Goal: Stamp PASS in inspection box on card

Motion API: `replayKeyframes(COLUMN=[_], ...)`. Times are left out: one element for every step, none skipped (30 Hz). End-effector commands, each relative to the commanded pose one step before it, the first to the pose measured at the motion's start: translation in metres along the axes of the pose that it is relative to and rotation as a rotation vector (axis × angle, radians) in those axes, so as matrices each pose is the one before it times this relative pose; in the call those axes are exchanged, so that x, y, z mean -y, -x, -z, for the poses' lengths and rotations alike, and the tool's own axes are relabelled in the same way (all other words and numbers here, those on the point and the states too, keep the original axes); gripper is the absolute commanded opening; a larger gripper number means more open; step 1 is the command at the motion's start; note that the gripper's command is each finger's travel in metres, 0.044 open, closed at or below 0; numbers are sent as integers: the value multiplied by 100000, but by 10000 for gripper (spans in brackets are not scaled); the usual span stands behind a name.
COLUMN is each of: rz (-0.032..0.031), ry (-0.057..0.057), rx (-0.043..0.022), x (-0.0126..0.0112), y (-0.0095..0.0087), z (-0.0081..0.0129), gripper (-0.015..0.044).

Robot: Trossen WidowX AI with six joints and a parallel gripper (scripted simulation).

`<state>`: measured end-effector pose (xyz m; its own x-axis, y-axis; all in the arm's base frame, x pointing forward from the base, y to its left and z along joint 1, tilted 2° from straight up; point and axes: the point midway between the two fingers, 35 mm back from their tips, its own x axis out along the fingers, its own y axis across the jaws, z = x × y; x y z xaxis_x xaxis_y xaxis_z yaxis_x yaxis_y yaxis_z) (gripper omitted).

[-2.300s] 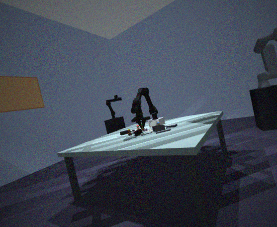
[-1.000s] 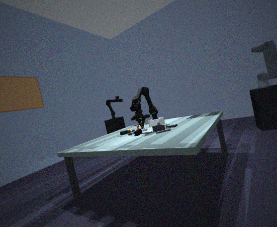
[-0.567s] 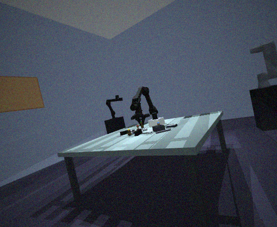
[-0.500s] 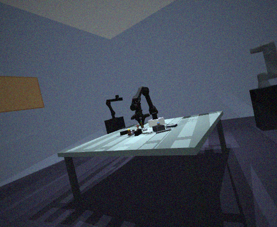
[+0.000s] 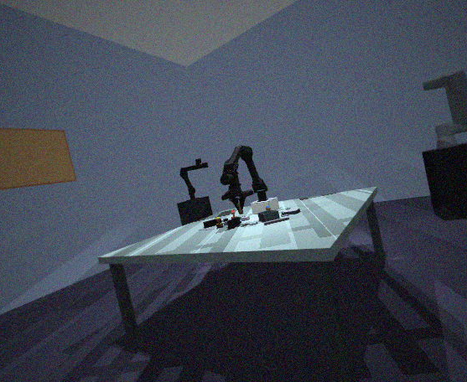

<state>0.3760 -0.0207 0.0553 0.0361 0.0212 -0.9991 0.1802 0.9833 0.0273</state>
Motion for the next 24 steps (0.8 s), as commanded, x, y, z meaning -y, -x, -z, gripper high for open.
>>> replayKeyframes(rz=[-292,0,0,11,32,53,64,62,61,59,58,57,55,53,52,50,49,47,46,44,42,41,39,38], ry=[331,-1,-1,0,0,1,1,1,1,1,1,1,0,0,0,0,0,0,0,0,0,0,0,0], rx=[538,-1,-1,-2,-7,-12,-16,-17,-18,-19,-20,-21,-22,-23,-24,-25,-25,-26,-27,-27,-28,-29,-29,-29], x=[-33,0,0,110,329,545,657,650,642,634,626,617,609,599,590,581,571,561,551,541,531,520,509,498], y=[407,43,43,4,11,17,19,17,15,13,11,9,8,6,4,2,0,-2,-4,-6,-8,-10,-12,-14], z=[-90,5,5,27,84,146,190,203,215,228,240,252,263,274,285,296,307,317,327,337,346,355,364,373], gripper=[0,0,0,0,0,0,0,0,0,0,0,0,0,0,0,0,0,0,0,0,0,0,0,0])
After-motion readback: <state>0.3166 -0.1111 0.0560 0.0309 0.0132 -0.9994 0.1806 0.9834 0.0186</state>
